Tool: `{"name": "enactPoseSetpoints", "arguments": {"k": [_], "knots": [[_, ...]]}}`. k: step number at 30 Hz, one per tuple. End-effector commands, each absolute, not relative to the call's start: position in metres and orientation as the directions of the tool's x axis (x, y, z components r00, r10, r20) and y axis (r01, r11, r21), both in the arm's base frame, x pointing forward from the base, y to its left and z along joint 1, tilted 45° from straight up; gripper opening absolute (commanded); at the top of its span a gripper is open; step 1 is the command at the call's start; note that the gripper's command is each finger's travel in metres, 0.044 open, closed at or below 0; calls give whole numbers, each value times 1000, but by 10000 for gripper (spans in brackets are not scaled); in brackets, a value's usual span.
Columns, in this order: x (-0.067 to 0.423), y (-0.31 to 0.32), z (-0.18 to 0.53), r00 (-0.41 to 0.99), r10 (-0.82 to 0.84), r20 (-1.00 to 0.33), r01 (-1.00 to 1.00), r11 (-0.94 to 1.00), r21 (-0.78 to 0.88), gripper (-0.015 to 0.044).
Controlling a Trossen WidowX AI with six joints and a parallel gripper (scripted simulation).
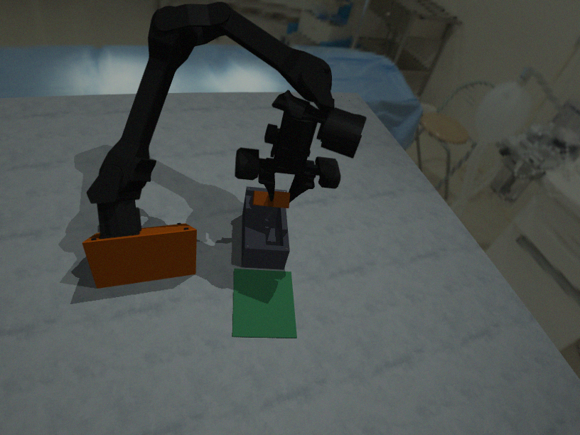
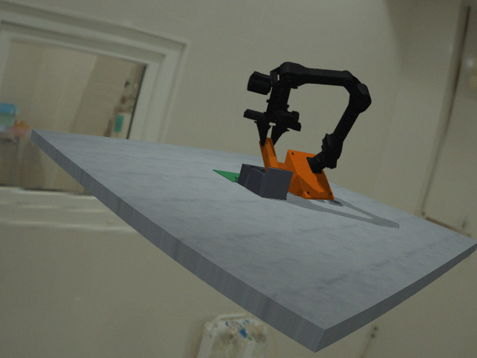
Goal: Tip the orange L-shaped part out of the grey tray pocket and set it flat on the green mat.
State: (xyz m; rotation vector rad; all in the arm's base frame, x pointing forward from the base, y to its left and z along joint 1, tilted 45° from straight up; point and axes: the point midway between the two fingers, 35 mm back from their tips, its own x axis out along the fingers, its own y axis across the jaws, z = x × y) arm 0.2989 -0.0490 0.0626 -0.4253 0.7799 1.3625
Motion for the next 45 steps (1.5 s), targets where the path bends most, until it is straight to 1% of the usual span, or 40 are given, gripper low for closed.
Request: {"name": "enactPoseSetpoints", "arguments": {"k": [1, 17, 45], "knots": [[299, -54, 66, 18, 700, -714, -970, 186, 158, 0], [297, -65, 73, 17, 700, -714, -970, 186, 159, 0], [244, -172, -35, 17, 694, -720, -970, 187, 158, 0]]}}
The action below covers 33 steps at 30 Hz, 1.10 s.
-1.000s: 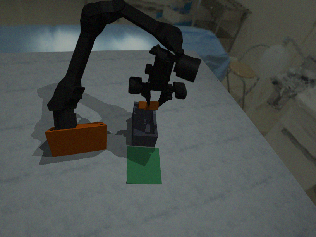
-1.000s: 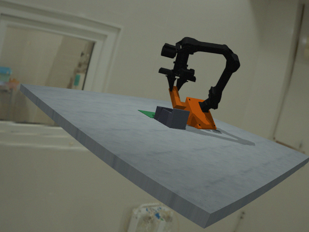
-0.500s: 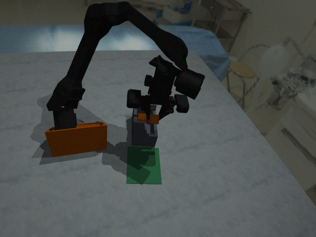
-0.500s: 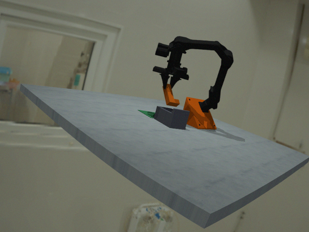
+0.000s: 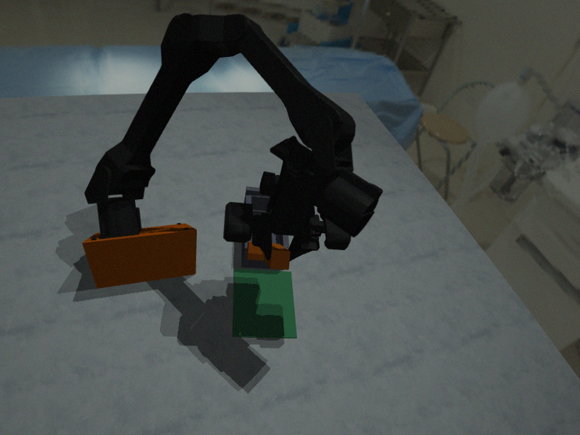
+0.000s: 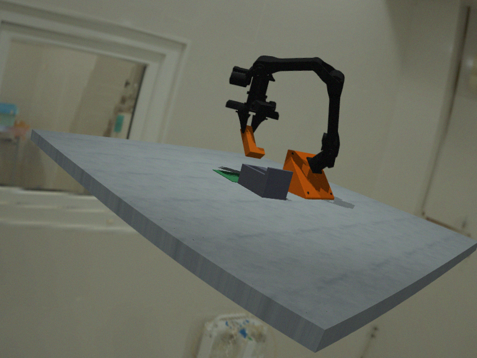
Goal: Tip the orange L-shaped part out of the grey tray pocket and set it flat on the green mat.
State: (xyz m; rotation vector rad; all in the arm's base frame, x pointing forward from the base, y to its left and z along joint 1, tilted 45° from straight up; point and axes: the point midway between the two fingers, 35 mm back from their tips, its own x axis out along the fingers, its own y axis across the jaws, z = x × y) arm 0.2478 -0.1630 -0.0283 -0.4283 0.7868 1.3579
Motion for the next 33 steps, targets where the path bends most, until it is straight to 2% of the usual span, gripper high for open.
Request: {"name": "enactPoseSetpoints", "arguments": {"k": [1, 33], "knots": [[243, -173, -37, 17, 694, -720, -970, 187, 158, 0], [244, -144, -68, 18, 694, -719, -970, 187, 157, 0]]}}
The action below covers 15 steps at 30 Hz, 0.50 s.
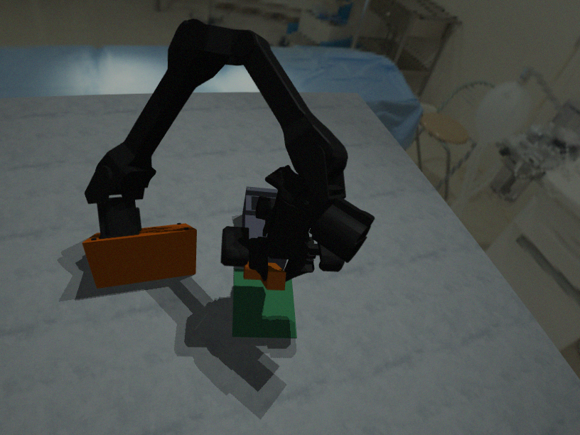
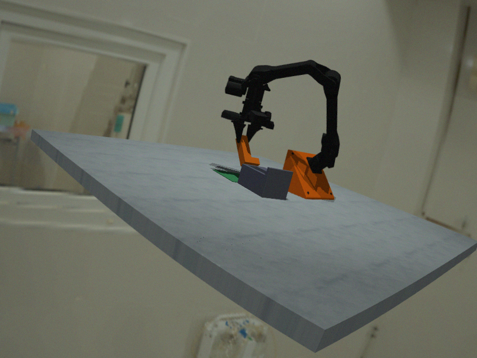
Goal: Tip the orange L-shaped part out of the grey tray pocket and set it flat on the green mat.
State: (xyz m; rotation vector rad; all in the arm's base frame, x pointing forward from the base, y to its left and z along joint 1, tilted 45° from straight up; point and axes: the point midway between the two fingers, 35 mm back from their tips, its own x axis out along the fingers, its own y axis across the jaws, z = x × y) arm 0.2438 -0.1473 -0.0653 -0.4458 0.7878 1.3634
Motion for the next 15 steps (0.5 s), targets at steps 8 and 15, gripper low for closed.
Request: {"name": "enactPoseSetpoints", "arguments": {"k": [8, 15], "knots": [[244, -136, -77, 18, 695, -719, -970, 187, 157, 0], [245, -128, -84, 18, 695, -719, -970, 187, 157, 0]]}}
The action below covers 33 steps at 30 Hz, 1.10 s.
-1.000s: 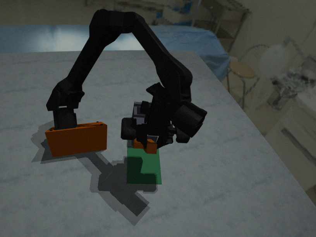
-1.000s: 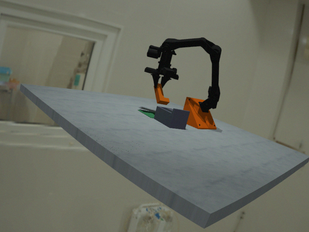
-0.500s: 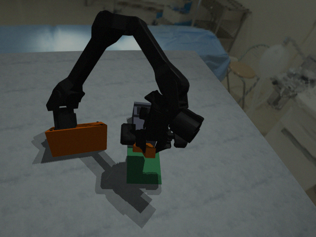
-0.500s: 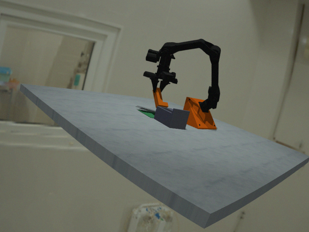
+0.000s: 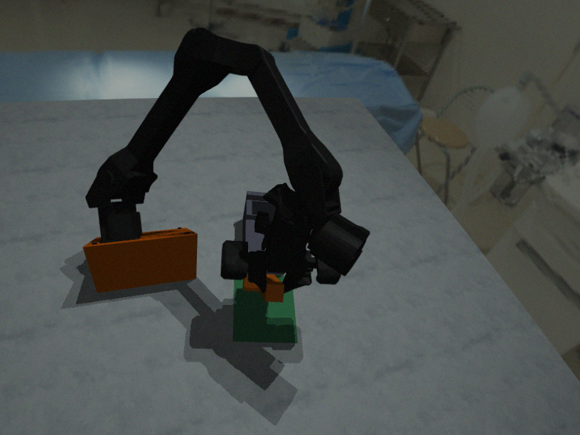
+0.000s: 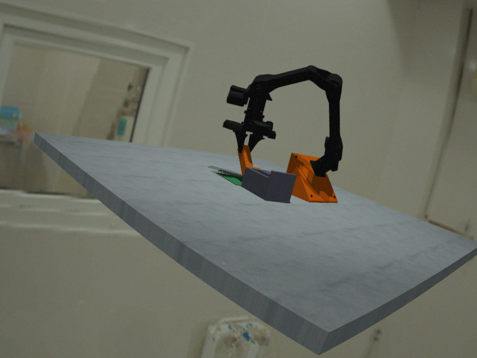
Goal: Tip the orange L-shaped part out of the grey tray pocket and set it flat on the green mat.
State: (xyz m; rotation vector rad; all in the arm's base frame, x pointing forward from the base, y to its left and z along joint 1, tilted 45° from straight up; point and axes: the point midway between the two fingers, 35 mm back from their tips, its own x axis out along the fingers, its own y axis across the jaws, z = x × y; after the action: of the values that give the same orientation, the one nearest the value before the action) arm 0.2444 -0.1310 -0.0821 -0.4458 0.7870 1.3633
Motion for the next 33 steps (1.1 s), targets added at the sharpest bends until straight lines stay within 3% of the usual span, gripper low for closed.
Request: {"name": "enactPoseSetpoints", "arguments": {"k": [1, 19, 33], "knots": [[245, -127, -86, 18, 695, -719, -970, 187, 157, 0], [244, -117, -95, 13, 693, -721, -971, 181, 156, 0], [246, -142, -73, 15, 692, -721, -970, 184, 156, 367]]}}
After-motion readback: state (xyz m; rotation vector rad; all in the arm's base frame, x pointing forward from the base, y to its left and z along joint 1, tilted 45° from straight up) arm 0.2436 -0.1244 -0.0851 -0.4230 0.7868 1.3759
